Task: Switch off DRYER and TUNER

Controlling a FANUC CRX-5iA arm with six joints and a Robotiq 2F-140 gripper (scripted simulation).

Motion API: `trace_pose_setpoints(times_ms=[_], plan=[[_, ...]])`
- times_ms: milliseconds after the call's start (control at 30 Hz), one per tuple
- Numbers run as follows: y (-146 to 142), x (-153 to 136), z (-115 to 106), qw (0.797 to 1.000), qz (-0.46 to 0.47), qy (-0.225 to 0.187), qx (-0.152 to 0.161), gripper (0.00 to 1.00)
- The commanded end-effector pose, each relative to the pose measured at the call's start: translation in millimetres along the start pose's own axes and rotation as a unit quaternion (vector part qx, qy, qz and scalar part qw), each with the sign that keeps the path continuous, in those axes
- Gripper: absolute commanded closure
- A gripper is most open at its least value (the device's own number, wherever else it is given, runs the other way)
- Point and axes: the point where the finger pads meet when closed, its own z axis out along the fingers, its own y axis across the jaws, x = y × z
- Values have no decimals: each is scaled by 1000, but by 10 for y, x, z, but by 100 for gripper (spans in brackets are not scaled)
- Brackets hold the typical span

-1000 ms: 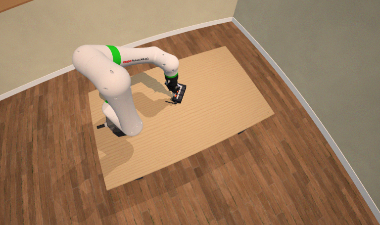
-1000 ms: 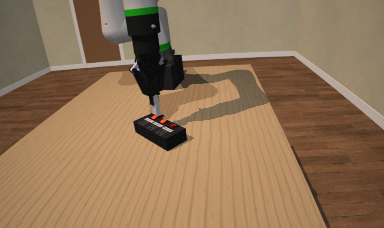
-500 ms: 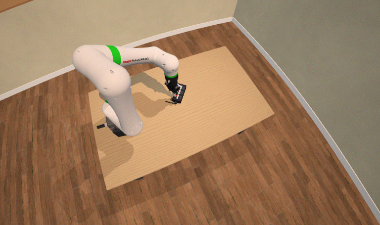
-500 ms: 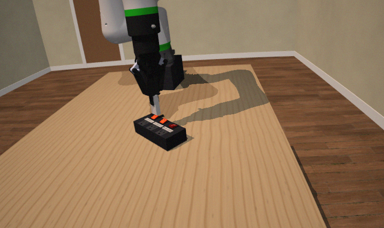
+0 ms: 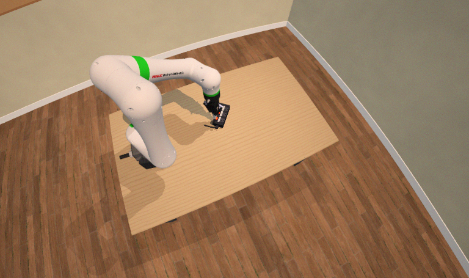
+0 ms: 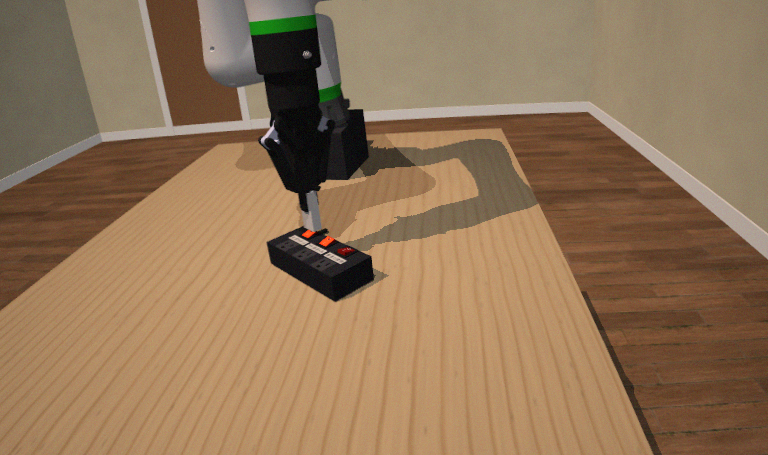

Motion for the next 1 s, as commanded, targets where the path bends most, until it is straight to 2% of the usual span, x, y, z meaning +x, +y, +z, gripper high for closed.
trace_pose_setpoints(times_ms=[0, 967], plan=[[1, 2, 14, 1000, 0, 0, 0, 100], [1, 2, 66, 1000, 0, 0, 0, 100]])
